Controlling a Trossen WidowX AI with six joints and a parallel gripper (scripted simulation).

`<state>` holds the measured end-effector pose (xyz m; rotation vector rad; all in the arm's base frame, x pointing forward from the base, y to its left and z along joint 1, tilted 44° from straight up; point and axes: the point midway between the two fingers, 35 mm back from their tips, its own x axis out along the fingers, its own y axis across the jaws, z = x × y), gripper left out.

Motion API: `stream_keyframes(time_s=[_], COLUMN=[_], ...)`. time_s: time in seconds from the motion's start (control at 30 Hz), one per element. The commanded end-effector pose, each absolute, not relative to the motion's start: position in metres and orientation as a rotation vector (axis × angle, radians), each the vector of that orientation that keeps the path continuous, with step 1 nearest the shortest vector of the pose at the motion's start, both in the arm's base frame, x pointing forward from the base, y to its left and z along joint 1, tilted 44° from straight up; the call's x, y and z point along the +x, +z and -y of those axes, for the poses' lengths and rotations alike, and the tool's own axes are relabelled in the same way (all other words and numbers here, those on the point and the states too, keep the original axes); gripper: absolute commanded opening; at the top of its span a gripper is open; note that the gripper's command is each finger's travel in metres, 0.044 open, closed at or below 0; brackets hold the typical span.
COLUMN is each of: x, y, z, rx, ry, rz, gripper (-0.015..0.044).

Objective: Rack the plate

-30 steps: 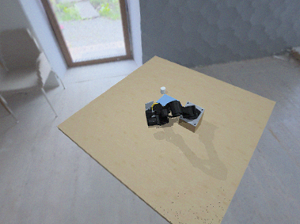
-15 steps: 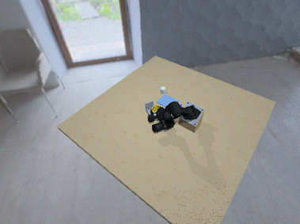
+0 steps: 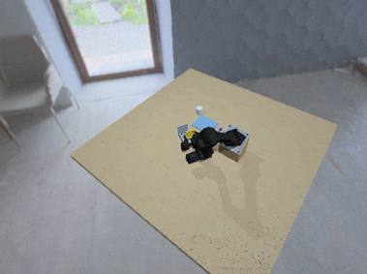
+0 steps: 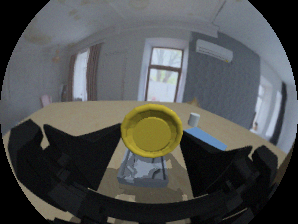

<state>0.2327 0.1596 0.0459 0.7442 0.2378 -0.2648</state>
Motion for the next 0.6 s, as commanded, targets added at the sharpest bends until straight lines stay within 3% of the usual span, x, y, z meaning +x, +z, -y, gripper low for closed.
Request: stream_keyframes(time_s=[0.0,0.57], x=[0.235,0.234], y=[0.040,0.024], z=[-0.167,-0.182], rx=[0.750,0.746], ry=[-0.268,-0.259], rz=[-0.233,-0.249], gripper=[0.0000,0.0000])
